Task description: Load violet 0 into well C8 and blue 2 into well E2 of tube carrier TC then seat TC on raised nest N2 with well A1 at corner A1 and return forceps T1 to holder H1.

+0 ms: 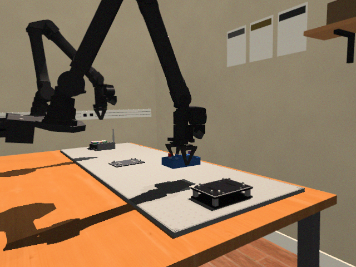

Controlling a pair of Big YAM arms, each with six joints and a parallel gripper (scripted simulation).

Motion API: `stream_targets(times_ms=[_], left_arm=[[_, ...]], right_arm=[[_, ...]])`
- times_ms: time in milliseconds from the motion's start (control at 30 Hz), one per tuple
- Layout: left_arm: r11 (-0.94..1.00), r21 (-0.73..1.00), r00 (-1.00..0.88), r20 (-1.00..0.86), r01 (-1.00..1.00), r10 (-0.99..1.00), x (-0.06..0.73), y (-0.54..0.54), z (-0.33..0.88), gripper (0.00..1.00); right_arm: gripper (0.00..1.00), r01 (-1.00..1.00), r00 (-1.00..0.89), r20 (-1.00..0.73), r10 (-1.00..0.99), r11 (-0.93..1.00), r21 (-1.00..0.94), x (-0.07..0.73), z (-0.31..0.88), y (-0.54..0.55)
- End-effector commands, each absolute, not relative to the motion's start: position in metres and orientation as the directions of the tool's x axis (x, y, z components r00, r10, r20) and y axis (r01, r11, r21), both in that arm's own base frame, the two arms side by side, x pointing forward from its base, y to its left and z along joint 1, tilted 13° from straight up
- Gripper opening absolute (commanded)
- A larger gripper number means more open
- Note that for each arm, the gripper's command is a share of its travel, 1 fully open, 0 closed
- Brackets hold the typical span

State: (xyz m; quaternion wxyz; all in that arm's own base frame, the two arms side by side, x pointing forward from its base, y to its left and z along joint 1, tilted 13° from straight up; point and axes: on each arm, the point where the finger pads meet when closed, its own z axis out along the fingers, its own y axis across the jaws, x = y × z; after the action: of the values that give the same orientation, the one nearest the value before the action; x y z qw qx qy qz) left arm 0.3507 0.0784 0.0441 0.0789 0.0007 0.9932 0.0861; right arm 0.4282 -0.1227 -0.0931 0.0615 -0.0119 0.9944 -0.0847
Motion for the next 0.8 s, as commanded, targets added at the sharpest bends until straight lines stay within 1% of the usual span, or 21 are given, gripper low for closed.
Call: stream_targets(times_ms=[0,767], left_arm=[[0.985,0.170,-0.990,-0.139,-0.019,0.005,0.348,0.079,0.043,0.24],[0.985,0.170,-0.990,-0.139,-0.019,0.005,0.348,0.079,0.043,0.24]], right_arm=[[0.00,-0.013,-0.982,-0.183,-0.047,0.983,-0.186,0.455,-0.065,-0.138],[0.00,-0.013,-0.982,-0.184,-0.048,0.982,-0.189,0.457,-0.057,-0.174]])
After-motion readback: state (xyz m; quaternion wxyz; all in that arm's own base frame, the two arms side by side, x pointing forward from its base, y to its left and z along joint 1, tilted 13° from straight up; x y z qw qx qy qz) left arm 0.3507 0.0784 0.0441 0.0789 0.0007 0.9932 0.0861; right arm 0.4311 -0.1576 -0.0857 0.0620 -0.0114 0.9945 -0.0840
